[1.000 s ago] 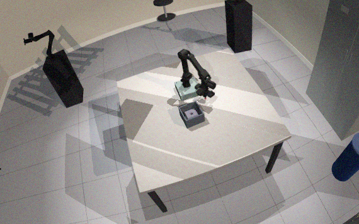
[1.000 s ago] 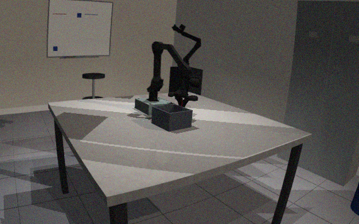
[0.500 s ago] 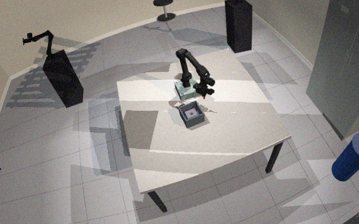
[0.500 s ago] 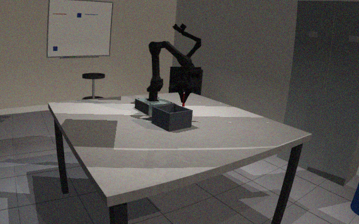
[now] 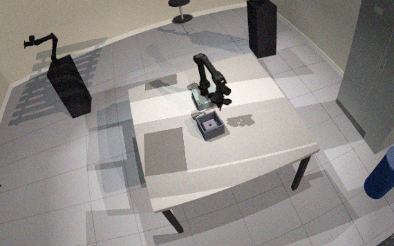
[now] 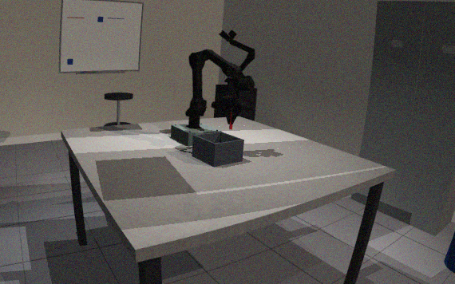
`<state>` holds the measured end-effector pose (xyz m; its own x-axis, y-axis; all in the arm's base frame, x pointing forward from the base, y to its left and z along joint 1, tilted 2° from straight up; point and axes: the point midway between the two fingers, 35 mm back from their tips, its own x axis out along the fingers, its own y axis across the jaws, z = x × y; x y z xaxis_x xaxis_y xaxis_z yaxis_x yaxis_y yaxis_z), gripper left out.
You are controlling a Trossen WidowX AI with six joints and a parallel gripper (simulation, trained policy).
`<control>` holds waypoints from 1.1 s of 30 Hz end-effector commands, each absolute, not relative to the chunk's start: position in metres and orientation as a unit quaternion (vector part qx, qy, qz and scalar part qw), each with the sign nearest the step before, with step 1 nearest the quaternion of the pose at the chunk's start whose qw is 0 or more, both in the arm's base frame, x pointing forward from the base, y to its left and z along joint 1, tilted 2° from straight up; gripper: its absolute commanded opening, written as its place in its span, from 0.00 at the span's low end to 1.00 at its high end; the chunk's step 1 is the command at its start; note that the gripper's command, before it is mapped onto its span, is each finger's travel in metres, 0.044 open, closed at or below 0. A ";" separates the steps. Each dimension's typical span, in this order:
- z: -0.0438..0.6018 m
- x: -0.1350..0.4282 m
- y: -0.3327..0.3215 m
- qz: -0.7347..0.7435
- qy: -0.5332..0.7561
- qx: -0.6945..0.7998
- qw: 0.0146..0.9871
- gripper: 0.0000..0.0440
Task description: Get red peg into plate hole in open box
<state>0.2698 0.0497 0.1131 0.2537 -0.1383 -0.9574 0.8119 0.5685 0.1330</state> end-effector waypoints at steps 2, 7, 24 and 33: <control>0.112 0.279 0.035 -0.341 0.513 0.323 0.719 0.00; 0.111 0.291 0.017 -0.351 0.504 0.330 0.717 0.00; 0.094 0.324 -0.034 -0.376 0.494 0.356 0.698 0.01; 0.069 0.332 -0.046 -0.381 0.510 0.357 0.683 0.01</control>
